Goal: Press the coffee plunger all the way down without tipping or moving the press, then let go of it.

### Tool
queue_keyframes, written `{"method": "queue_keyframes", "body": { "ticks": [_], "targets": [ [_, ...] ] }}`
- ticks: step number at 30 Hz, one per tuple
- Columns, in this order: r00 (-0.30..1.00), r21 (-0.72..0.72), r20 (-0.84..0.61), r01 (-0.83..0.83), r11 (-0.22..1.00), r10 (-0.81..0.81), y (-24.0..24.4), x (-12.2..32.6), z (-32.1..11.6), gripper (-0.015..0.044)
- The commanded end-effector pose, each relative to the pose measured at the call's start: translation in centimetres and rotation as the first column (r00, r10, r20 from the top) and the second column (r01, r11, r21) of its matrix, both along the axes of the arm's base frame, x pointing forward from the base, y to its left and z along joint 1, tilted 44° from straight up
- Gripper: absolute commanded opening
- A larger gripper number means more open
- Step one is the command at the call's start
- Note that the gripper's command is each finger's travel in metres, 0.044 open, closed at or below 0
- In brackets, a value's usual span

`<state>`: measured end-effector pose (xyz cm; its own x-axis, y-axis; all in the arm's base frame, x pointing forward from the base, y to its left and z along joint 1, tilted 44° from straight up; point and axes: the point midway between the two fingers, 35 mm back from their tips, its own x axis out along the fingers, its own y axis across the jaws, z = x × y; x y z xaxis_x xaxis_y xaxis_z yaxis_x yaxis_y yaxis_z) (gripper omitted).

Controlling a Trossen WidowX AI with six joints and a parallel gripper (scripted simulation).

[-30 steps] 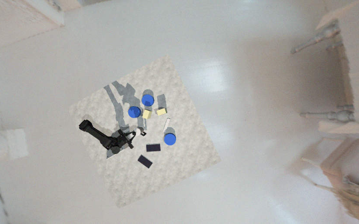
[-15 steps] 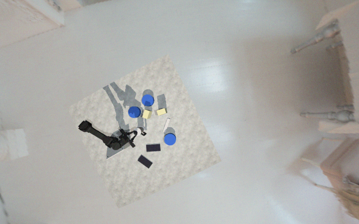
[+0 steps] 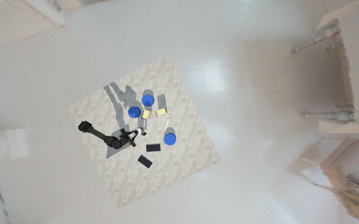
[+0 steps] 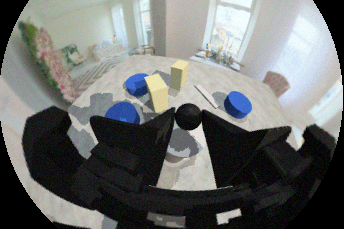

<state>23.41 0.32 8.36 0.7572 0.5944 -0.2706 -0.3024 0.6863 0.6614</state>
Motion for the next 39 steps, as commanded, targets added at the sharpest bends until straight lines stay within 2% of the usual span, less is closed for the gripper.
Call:
{"method": "queue_keyframes", "body": {
  "ticks": [1,29,39],
  "targets": [
    [1.0,0.016,-0.022,-0.007,1.0,0.008,0.38,-0.06,-0.41,0.0129],
    [1.0,0.006,-0.007,-0.003,1.0,0.003,0.13,0.28,-0.19,0.0129],
    [1.0,0.006,-0.007,-0.003,1.0,0.003,0.13,0.28,-0.19,0.0392]
  ]
}}
